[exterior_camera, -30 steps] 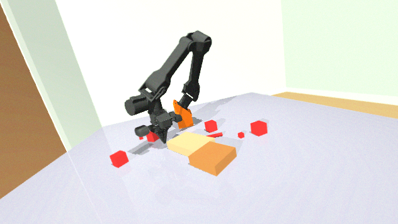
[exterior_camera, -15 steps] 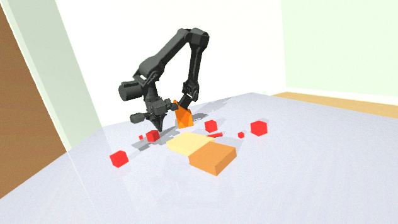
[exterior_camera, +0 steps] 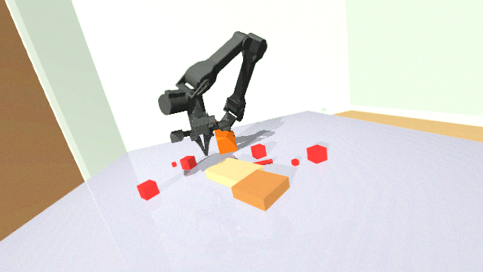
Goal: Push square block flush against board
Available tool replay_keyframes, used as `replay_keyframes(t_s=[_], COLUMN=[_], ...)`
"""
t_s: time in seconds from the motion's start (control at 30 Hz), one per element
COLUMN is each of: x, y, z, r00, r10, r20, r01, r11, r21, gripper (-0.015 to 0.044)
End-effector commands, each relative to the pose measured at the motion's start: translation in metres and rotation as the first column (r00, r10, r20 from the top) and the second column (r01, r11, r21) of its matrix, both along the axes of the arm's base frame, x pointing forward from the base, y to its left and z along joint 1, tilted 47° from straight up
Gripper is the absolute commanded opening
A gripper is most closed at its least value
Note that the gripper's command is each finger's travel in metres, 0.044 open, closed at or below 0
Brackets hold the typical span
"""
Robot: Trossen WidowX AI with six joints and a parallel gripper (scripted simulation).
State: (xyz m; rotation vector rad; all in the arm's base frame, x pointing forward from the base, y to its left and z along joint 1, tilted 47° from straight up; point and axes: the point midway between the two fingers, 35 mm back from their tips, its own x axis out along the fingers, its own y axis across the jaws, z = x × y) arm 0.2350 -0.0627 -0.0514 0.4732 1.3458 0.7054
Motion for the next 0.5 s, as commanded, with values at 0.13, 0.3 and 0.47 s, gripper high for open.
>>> replay_keyframes(t_s=[0.13,0.3,0.47], x=[0.008,0.013,0.017], y=[0.021,0.035,0.050], z=[0.022,0.037,0.052], r00=[0.967,0.909,0.826], r10=[-0.176,-0.286,-0.384], r20=[-0.186,-0.303,-0.413], r01=[0.181,0.297,0.405], r11=[0.983,0.955,0.913], r21=[0.006,-0.011,-0.040], gripper=[0.0000,0.0000,0.0000])
